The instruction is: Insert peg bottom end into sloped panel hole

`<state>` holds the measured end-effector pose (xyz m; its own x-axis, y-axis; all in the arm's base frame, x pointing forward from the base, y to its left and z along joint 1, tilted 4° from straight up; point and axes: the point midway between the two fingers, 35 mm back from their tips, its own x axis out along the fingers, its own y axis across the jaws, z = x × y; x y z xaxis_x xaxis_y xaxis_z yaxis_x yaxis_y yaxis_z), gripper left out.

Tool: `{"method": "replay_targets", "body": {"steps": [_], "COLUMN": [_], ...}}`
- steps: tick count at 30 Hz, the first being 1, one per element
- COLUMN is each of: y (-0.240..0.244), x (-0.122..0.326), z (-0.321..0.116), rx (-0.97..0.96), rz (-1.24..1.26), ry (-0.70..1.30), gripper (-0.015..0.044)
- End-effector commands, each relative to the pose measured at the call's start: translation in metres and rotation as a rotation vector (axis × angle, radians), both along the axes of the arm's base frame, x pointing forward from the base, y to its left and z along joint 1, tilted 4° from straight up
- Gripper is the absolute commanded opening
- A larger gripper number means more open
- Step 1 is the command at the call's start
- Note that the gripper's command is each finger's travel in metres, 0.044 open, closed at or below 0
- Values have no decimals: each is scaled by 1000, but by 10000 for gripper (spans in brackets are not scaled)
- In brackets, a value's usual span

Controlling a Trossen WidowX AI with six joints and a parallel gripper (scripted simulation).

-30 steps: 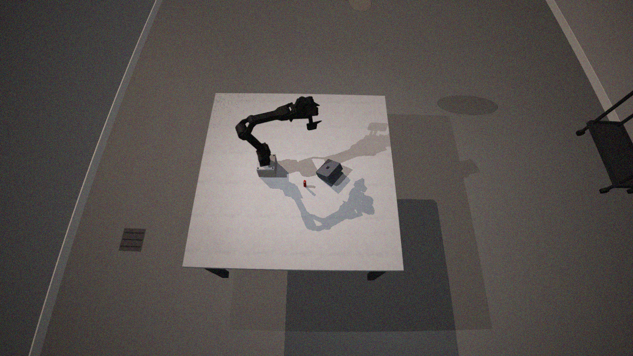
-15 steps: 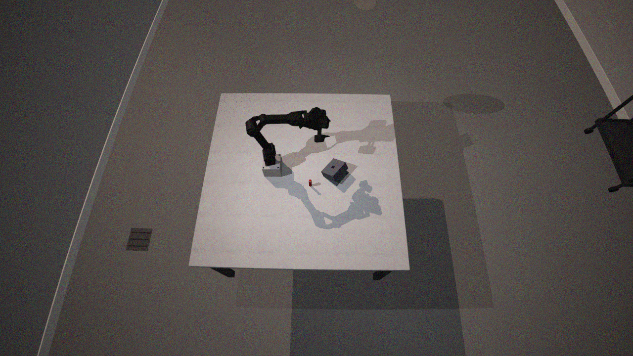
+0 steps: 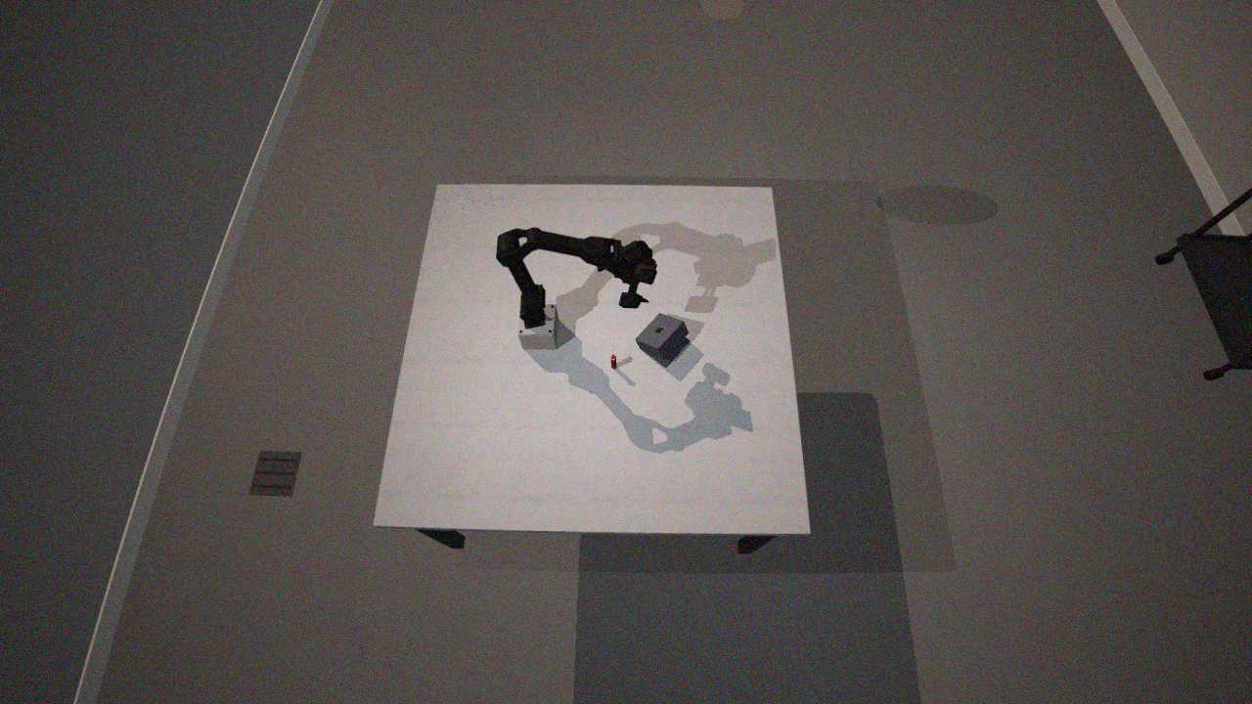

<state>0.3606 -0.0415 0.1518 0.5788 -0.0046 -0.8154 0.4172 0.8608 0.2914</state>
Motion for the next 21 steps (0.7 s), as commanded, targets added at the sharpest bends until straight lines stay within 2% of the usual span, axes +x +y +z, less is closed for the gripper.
{"method": "replay_targets", "body": {"steps": [1,21], "y": [-18,-92], "x": [-9,-65], "z": [-20,-88], "rx": [-13,6], "rz": [-25,-134], "ry": [78,387], "gripper": [440,440]}}
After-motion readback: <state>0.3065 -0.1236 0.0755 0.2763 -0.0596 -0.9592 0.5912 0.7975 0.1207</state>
